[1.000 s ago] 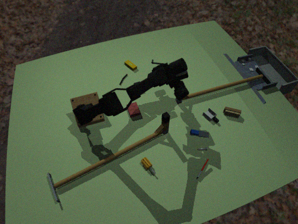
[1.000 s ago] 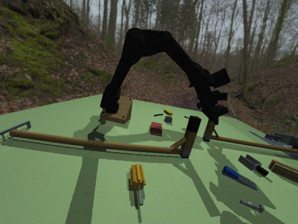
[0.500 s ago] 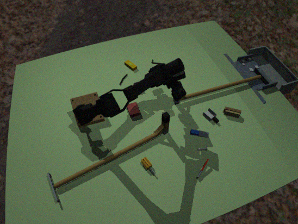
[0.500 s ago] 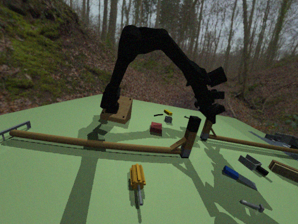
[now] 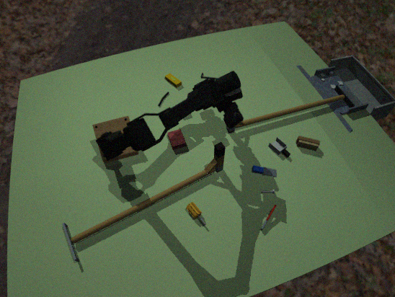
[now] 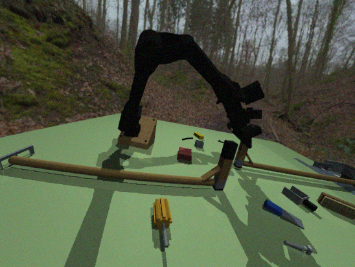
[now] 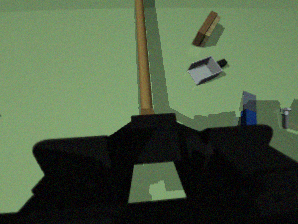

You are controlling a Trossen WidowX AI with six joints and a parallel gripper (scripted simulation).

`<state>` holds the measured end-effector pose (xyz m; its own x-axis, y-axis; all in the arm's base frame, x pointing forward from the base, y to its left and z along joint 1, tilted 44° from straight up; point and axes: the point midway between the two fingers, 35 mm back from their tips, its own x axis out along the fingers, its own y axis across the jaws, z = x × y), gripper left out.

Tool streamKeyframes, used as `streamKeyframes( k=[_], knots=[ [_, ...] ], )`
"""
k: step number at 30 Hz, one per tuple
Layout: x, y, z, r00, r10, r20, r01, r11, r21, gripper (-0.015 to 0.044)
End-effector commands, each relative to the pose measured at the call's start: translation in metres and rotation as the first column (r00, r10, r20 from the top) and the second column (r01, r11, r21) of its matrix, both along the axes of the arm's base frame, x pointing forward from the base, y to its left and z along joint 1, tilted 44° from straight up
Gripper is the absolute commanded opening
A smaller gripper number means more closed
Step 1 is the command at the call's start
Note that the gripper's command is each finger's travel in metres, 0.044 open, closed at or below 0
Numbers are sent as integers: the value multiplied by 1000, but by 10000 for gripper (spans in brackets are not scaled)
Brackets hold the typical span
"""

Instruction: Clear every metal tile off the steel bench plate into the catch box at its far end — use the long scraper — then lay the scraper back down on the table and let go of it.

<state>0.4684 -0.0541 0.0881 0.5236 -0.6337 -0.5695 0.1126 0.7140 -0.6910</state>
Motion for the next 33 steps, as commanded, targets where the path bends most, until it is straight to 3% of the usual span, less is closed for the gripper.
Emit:
streamKeyframes(
  k=[1,33],
  knots=[
    [-2,6,5,1000,8,18,-8,1000,1,0],
    [-33,11,6,1000,10,18,-10,1000,1,0]
  ],
)
